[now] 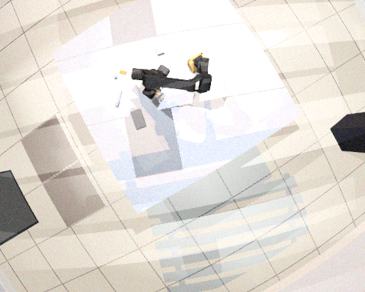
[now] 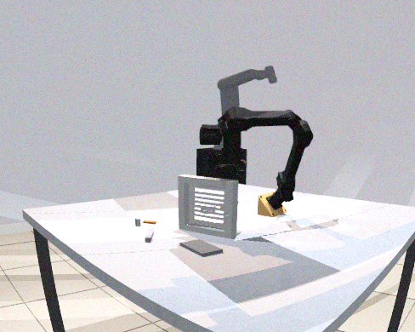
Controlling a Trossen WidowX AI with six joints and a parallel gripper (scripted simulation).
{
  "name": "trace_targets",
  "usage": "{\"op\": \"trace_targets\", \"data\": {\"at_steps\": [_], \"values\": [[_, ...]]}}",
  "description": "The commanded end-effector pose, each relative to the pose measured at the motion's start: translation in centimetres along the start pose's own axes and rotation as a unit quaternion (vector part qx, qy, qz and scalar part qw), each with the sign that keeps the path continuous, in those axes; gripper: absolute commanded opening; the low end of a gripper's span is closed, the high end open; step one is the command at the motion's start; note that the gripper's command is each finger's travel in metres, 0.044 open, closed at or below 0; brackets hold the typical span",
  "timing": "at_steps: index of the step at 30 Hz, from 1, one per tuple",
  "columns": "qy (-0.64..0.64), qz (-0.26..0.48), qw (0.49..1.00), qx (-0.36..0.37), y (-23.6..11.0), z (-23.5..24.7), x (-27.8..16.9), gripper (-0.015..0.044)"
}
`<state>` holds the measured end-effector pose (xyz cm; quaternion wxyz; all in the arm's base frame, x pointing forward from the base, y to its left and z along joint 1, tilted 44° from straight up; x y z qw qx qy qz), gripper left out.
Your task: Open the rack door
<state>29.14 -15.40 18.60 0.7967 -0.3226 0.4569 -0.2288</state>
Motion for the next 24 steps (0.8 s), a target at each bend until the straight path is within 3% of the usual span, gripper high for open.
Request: {"op": "trace_targets", "data": {"at_steps": [1, 6, 12, 19, 24], "values": [[0.083, -0.001, 0.997, 0.0, -0.01, 0.0, 0.0, 0.0299], [0.202, -0.001, 0.979, 0.0, -0.01, 0.0, 0.0, 0.0299], [0.218, 0.0, 0.976, 0.0, -0.01, 0.0, 0.0, 0.0299], [0.218, 0.0, 0.976, 0.0, -0.01, 0.0, 0.0, 0.0115], [0.218, 0.0, 0.976, 0.0, -0.01, 0.0, 0.0, 0.0082]]}}
Point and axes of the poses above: the point midway between the two fingers, 35 mm back from their tips, its own y axis out along the fingers, its own z axis across the jaws, x = y × z, the point moved 10 cm from there along -y, back along the fingers, and after that the axes turned 5 degrees about -y, right-handed, at the moved point
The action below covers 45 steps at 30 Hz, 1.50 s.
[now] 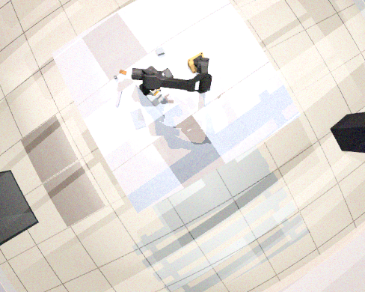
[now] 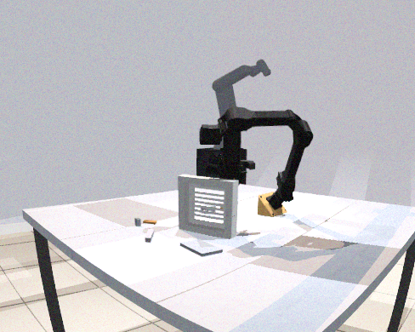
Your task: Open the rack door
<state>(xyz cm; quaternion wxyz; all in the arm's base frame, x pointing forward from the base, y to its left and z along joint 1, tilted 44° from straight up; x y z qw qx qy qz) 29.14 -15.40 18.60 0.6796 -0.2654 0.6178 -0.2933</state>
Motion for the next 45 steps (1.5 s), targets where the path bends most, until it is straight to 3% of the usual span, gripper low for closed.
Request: {"op": "trace_targets", "data": {"at_steps": [1, 9, 45], "values": [[0.002, 0.0, 1.0, 0.0, 0.0, 0.0, 0.0, 0.0075], [0.002, 0.0, 1.0, 0.0, 0.0, 0.0, 0.0, 0.0027], [-0.29, -0.001, 0.957, -0.001, 0.0, -2.8, 2.2, 0.0027]]}}
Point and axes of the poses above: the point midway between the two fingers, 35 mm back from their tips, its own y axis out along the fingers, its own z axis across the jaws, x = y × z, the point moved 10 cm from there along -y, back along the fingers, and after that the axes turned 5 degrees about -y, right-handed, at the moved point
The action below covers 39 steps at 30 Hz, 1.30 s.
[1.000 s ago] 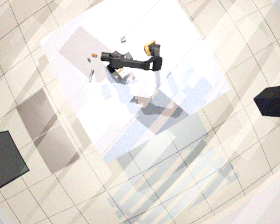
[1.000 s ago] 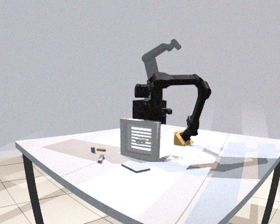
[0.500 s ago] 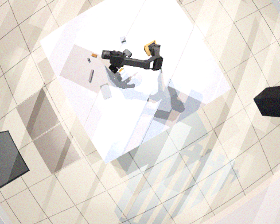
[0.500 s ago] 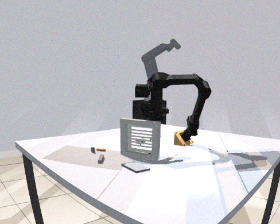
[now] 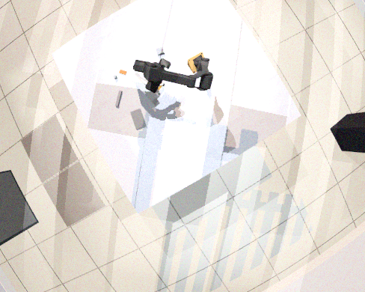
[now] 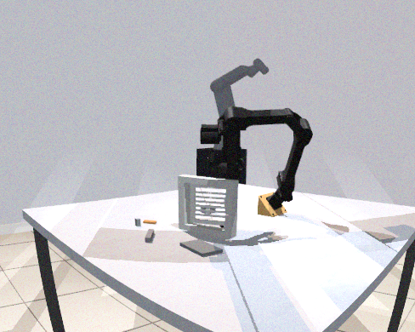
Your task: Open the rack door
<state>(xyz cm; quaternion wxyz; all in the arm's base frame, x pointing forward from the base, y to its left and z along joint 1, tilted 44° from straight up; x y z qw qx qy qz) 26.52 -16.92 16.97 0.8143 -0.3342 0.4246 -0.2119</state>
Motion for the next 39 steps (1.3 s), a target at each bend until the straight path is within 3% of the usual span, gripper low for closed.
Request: {"op": "trace_targets", "data": {"at_steps": [1, 39], "values": [[-0.044, -0.003, 0.999, 0.003, 0.0, -0.3, 0.1, 0.0027], [-0.344, -0.005, 0.939, 0.0, 0.0, -6.7, 3.9, 0.0027]]}}
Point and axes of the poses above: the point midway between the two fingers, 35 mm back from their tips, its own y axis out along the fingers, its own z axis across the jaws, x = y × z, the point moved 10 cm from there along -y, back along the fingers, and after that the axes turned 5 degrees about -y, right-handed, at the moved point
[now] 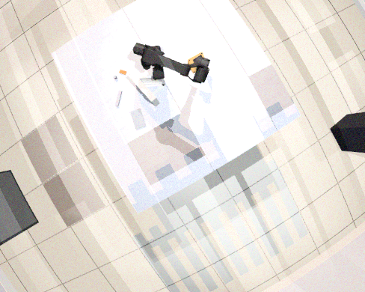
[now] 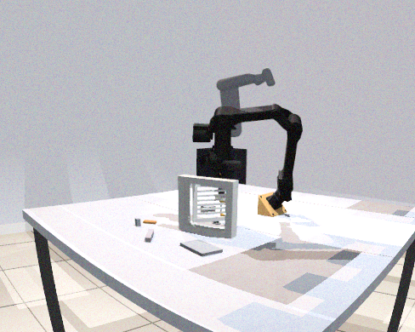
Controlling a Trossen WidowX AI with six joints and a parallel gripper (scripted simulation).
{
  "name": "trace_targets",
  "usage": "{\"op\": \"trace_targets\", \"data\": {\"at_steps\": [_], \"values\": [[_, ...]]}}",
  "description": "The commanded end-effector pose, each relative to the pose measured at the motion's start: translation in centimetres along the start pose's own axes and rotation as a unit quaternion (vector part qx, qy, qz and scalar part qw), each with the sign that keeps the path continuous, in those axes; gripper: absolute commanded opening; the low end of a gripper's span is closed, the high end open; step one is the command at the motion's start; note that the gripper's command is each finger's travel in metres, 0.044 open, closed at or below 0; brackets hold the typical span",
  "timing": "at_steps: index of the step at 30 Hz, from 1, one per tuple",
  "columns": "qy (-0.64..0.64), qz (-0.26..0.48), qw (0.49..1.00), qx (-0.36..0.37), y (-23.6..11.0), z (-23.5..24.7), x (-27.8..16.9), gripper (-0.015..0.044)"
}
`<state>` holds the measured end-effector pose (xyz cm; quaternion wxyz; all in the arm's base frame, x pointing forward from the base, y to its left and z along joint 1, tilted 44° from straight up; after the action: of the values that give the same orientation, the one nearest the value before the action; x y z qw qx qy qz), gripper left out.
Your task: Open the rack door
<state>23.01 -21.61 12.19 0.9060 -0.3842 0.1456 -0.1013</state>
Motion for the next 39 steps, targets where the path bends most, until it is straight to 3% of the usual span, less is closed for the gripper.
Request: {"op": "trace_targets", "data": {"at_steps": [1, 39], "values": [[-0.04, 0.001, 0.999, -0.001, 0.0, -0.4, 0.2, 0.0027], [-0.368, 0.001, 0.93, -0.004, -0.1, -7.7, 4.7, 0.0027]]}}
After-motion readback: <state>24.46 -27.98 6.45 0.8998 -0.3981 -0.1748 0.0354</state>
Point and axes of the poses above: the point midway between the two fingers, 35 mm back from their tips, its own y axis out along the fingers, its own z axis across the jaws, x = y × z, the point moved 10 cm from there along -y, back along the fingers, and after that the axes turned 5 degrees about -y, right-handed, at the moved point
